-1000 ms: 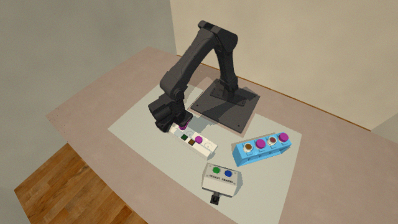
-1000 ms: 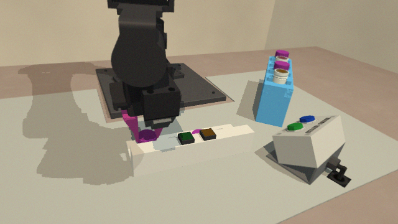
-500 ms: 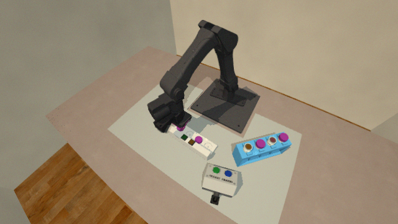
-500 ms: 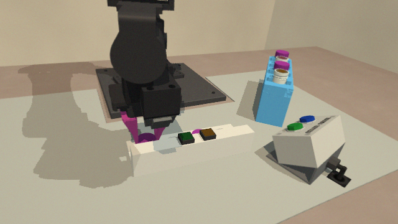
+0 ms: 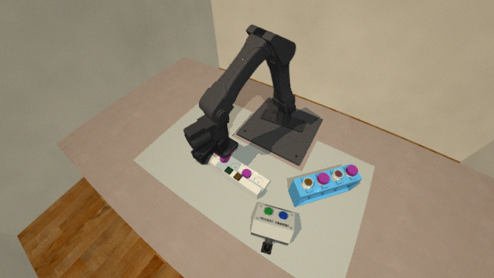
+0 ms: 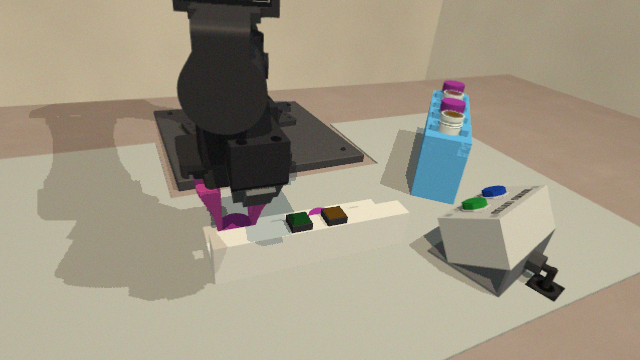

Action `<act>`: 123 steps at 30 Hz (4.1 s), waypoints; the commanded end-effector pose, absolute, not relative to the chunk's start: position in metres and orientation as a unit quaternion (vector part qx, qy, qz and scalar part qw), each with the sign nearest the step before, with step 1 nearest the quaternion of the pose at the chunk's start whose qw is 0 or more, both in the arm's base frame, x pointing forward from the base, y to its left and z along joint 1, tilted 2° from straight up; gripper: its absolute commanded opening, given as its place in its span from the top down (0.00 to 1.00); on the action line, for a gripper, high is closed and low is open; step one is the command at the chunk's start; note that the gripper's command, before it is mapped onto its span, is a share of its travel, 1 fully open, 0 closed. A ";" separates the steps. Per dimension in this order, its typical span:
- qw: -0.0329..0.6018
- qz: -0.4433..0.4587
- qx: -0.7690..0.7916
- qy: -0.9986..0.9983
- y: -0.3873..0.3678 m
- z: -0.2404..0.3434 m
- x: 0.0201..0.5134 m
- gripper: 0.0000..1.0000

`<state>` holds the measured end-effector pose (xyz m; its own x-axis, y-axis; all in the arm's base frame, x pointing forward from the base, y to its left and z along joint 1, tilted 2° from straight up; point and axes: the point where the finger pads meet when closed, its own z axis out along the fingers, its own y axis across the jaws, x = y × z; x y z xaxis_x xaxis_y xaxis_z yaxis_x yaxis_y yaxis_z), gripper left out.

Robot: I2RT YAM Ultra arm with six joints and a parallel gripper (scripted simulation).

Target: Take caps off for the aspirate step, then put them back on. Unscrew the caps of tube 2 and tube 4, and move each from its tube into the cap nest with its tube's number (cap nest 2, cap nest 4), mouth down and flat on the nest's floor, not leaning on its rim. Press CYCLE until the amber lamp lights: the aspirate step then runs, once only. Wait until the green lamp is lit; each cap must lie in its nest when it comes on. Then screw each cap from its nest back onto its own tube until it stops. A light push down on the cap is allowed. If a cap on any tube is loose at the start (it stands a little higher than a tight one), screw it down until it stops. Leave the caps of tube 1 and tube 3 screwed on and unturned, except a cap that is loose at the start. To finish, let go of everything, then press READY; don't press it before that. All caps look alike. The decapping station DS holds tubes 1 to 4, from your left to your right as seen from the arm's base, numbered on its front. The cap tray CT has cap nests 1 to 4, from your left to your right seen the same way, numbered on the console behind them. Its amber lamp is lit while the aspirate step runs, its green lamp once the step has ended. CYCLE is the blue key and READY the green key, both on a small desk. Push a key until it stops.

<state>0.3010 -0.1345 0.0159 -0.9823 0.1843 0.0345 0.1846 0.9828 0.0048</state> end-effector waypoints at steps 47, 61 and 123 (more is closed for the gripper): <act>0.011 -0.003 -0.092 -0.996 -0.135 0.009 0.302 0.53; 0.011 -0.003 -0.092 -0.996 -0.136 0.069 0.303 0.53; 0.008 -0.009 0.159 -0.987 0.113 0.098 0.412 1.00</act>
